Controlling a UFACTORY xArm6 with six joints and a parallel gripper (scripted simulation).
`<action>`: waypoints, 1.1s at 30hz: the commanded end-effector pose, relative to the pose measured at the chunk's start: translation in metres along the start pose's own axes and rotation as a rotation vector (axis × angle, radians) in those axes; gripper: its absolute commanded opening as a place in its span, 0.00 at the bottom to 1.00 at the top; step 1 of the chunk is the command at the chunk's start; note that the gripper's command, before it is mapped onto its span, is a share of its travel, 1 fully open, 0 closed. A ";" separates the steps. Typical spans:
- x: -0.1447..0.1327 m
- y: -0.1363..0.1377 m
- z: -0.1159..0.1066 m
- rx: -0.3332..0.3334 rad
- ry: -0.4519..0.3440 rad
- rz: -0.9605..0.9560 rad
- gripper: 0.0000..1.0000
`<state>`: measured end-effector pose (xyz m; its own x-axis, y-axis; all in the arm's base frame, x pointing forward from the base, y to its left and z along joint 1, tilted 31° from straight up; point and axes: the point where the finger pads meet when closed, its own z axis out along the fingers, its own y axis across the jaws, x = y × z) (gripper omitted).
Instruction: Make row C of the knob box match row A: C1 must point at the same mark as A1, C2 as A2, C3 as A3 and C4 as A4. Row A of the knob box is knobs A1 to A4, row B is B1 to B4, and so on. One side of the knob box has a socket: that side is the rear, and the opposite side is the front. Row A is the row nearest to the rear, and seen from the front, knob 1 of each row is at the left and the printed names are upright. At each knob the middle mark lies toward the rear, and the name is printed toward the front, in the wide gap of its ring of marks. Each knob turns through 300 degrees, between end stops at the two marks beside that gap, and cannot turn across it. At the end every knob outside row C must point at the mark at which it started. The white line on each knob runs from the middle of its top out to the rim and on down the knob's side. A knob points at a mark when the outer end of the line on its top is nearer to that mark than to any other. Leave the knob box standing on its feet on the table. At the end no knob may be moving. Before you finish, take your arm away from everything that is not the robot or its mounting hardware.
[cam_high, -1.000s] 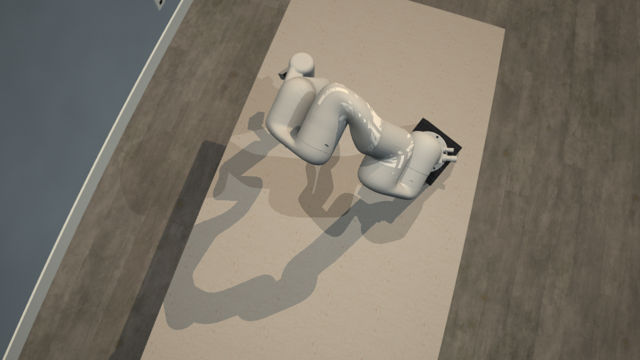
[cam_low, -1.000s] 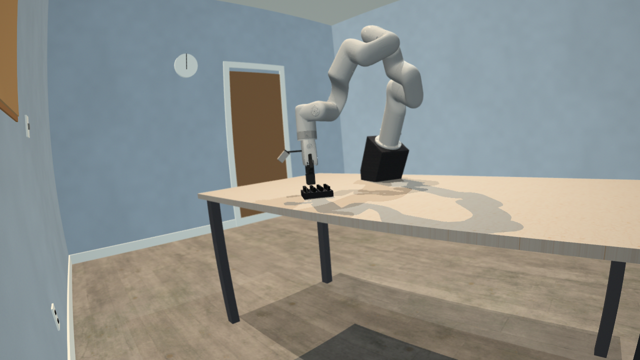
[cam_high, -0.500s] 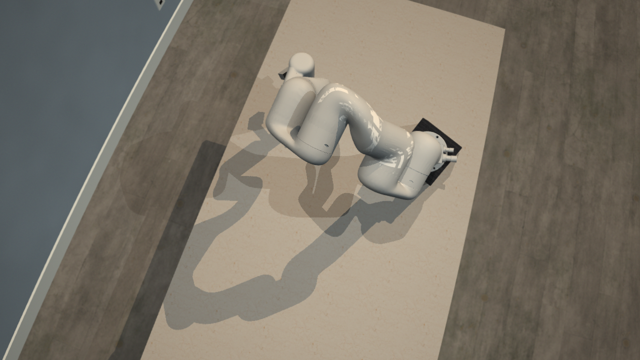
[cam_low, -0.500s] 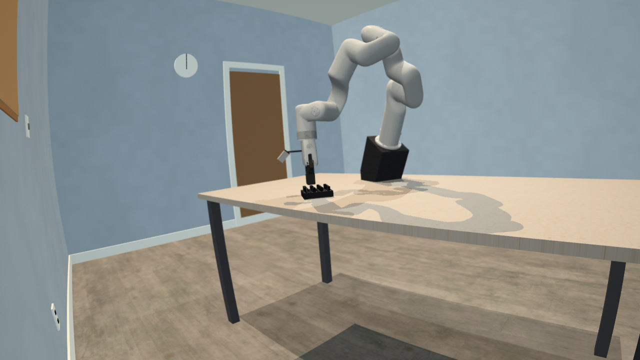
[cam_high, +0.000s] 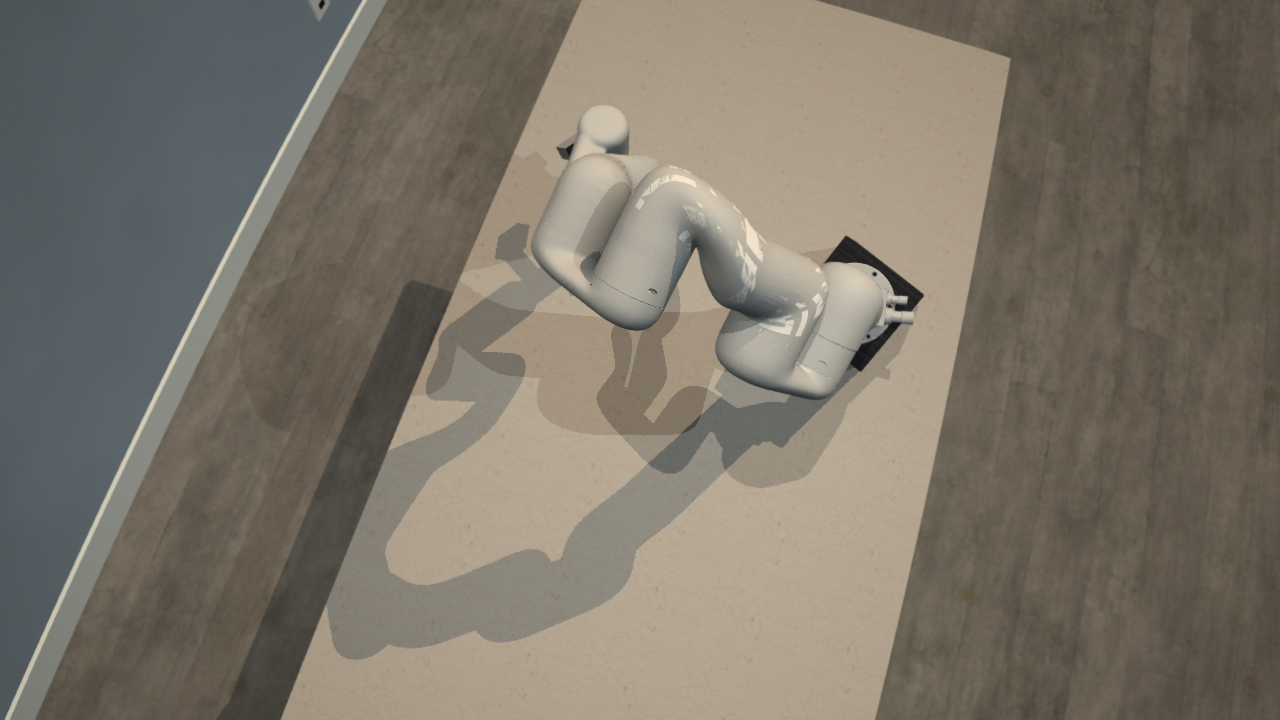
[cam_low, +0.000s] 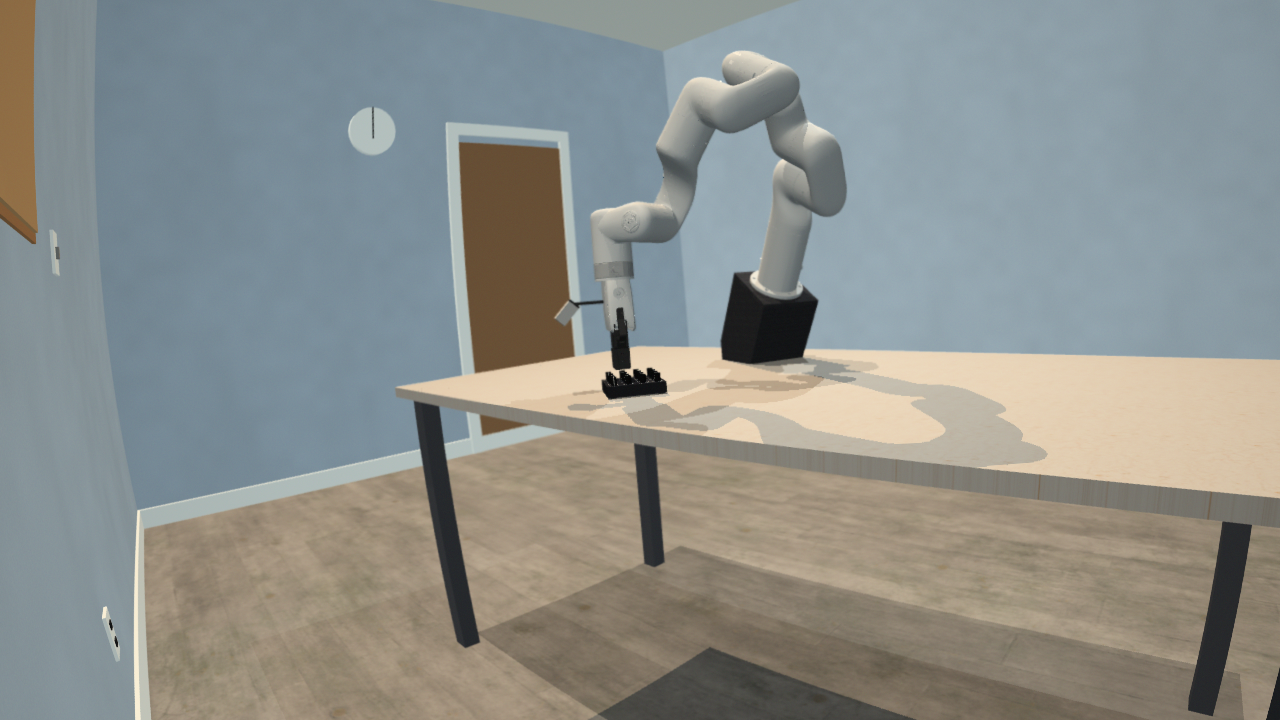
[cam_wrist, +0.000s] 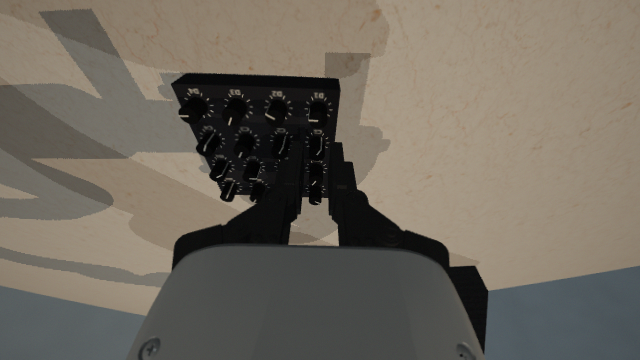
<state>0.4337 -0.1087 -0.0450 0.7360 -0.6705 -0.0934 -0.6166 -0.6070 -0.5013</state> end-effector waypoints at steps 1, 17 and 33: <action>0.001 0.000 -0.001 0.001 0.003 -0.001 0.19; 0.001 0.000 0.007 0.001 0.003 -0.001 0.19; 0.001 0.000 0.011 0.001 0.003 -0.001 0.19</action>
<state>0.4371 -0.1037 -0.0552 0.7360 -0.6705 -0.0933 -0.6166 -0.6070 -0.5014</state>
